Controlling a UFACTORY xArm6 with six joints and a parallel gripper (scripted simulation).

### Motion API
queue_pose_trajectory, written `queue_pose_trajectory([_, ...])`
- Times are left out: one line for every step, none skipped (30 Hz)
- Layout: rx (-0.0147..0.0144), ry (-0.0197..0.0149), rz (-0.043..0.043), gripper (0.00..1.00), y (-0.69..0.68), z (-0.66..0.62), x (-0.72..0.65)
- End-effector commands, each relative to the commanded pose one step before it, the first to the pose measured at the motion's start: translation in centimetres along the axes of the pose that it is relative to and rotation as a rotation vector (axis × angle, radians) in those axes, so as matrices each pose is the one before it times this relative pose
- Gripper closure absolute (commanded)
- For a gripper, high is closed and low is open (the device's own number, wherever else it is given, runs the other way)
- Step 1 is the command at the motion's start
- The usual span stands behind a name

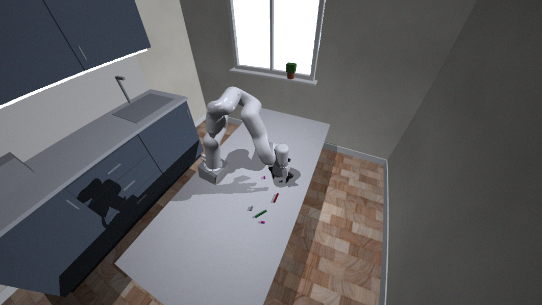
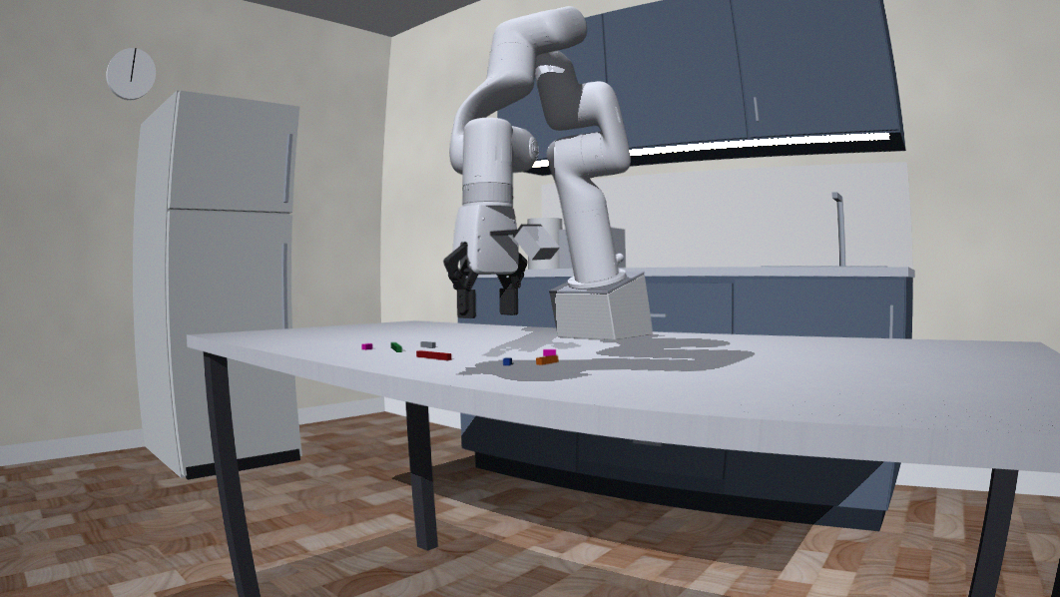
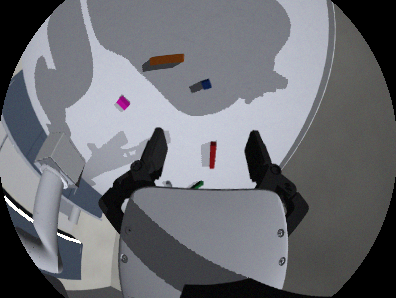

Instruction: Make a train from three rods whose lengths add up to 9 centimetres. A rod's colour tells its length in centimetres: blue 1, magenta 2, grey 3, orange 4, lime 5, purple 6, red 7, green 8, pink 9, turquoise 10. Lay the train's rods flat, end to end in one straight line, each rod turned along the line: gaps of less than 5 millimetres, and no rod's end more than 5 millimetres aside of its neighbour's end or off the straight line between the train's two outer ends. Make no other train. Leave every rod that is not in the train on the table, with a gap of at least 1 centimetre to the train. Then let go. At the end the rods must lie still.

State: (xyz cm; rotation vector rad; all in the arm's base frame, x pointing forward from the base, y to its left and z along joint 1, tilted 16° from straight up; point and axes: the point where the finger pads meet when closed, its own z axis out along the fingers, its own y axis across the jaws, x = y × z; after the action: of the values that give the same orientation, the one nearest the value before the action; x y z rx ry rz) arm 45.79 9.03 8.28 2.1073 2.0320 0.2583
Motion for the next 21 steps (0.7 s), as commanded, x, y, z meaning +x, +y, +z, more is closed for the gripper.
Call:
queue_pose_trajectory([-0.00358,0.00100,0.00009,0.00,0.145,-0.112,0.036])
queue_pose_trajectory([0.00000,0.00000,0.00000,0.00,0.000,0.000,0.000])
queue_pose_trajectory([0.00000,0.00000,0.00000,0.00,0.000,0.000,0.000])
queue_pose_trajectory([0.00000,0.00000,0.00000,0.00,0.000,0.000,0.000])
queue_pose_trajectory([0.00000,0.00000,0.00000,0.00,0.000,0.000,0.000])
queue_pose_trajectory([0.00000,0.00000,0.00000,0.00,0.000,0.000,0.000])
queue_pose_trajectory([0.00000,0.00000,0.00000,0.00,0.000,0.000,0.000])
queue_pose_trajectory([0.00000,0.00000,0.00000,0.00,0.000,0.000,0.000])
queue_pose_trajectory([0.00000,0.00000,0.00000,0.00,0.000,0.000,0.000])
queue_pose_trajectory([0.00000,0.00000,0.00000,0.00,0.000,0.000,0.000])
queue_pose_trajectory([0.00000,0.00000,0.00000,0.00,0.000,0.000,0.000])
queue_pose_trajectory([0.00000,0.00000,0.00000,0.00,0.000,0.000,0.000])
queue_pose_trajectory([0.00000,0.00000,0.00000,0.00,0.000,0.000,0.000])
queue_pose_trajectory([0.00000,0.00000,0.00000,0.00,0.000,0.000,0.000])
queue_pose_trajectory([0.00000,0.00000,0.00000,0.00,0.000,0.000,0.000])
queue_pose_trajectory([0.00000,0.00000,0.00000,0.00,0.000,0.000,0.000])
queue_pose_trajectory([0.00000,0.00000,0.00000,0.00,0.000,0.000,0.000])
queue_pose_trajectory([0.00000,-0.00009,-0.00510,0.00,-0.048,0.000,0.030])
queue_pose_trajectory([0.00003,-0.00051,-0.02999,0.00,-0.284,0.002,0.175])
queue_pose_trajectory([0.00008,-0.00096,-0.06569,0.00,-0.614,0.004,0.397])
queue_pose_trajectory([0.00009,-0.00086,-0.07494,0.00,-0.679,0.003,0.489])
